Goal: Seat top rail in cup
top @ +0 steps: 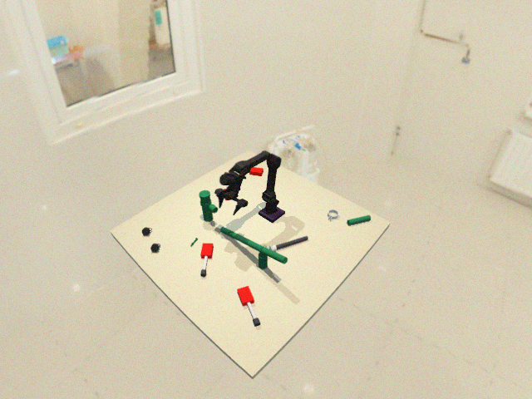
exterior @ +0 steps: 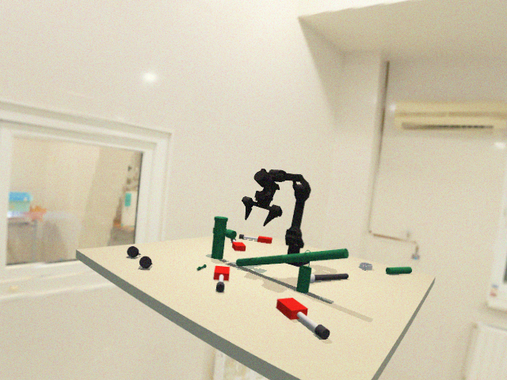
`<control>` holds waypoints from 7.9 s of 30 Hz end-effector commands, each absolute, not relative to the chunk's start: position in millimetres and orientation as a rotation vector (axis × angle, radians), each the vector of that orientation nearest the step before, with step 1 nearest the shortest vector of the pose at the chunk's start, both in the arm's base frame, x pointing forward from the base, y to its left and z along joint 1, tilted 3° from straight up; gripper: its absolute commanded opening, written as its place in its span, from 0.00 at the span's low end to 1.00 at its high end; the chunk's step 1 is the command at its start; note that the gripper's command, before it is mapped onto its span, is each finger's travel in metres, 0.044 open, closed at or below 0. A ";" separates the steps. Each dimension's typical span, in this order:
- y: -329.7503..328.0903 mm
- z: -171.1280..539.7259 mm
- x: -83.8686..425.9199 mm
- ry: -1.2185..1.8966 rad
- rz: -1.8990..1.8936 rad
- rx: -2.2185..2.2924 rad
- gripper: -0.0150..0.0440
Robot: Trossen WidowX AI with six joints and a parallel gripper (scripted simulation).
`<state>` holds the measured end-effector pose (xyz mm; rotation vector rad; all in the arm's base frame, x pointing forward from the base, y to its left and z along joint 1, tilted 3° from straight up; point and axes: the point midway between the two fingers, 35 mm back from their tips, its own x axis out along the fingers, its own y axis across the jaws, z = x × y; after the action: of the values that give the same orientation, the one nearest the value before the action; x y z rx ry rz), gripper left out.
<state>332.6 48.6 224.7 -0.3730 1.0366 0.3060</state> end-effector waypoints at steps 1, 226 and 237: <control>66.0 241.1 321.2 1.063 0.152 -0.121 1.00; 45.6 121.9 338.5 1.032 -1.261 0.889 0.25; 48.5 120.9 337.8 1.042 -1.259 0.895 0.25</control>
<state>337.8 48.5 120.9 0.8947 1.0415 -1.2591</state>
